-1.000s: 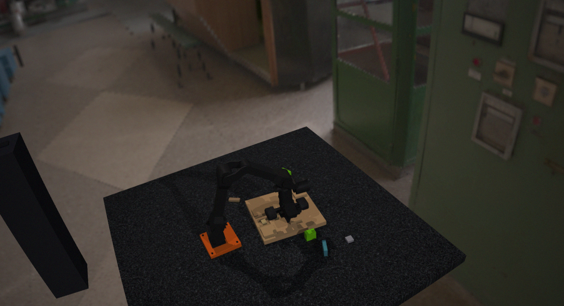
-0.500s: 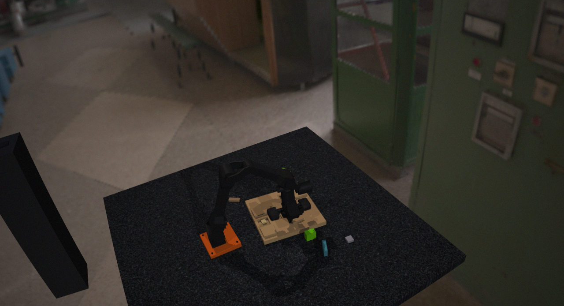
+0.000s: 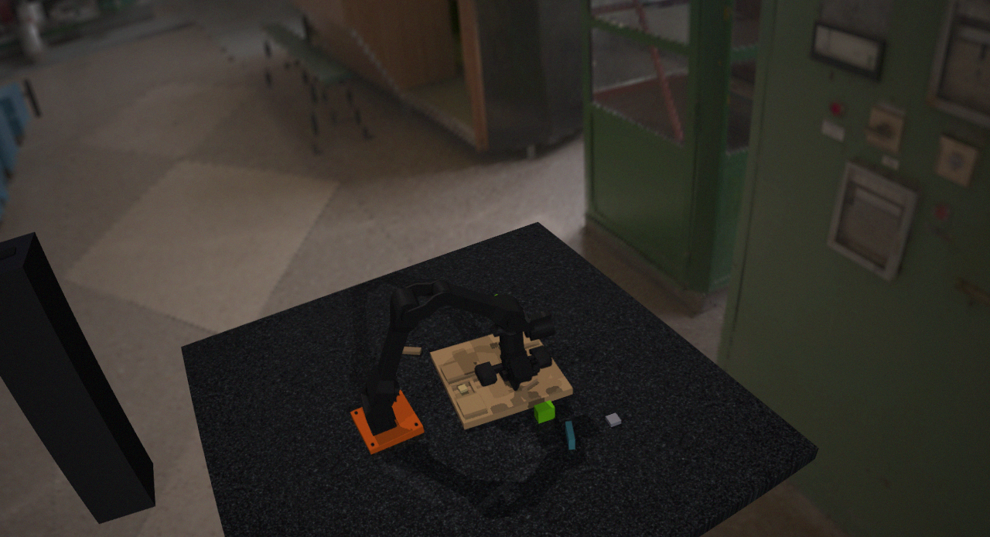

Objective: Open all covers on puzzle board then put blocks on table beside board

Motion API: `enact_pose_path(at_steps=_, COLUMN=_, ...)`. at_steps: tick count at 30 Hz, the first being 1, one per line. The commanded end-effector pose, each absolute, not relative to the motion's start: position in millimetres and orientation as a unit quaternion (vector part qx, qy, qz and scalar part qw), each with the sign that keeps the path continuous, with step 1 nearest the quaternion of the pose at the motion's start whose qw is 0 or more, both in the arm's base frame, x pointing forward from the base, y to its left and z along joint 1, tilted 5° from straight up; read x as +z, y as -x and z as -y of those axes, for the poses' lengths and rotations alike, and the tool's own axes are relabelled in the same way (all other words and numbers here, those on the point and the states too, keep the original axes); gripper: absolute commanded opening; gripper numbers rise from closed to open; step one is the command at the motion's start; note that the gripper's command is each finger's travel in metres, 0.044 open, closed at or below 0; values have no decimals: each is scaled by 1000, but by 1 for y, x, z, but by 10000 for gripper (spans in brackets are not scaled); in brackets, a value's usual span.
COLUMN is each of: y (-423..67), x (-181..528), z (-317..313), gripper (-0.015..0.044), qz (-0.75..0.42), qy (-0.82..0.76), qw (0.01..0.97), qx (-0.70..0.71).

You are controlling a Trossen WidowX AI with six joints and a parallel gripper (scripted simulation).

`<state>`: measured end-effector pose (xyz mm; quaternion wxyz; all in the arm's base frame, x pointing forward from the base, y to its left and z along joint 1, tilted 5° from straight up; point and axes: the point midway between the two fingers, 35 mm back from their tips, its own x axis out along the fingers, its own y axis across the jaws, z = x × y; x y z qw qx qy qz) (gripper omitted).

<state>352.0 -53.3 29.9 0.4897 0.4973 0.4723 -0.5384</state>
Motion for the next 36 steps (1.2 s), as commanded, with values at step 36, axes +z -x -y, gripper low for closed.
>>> enact_pose_path(at_steps=36, y=-397, x=30, z=49, gripper=0, qz=-472, qy=-497, qw=493, qx=-536)
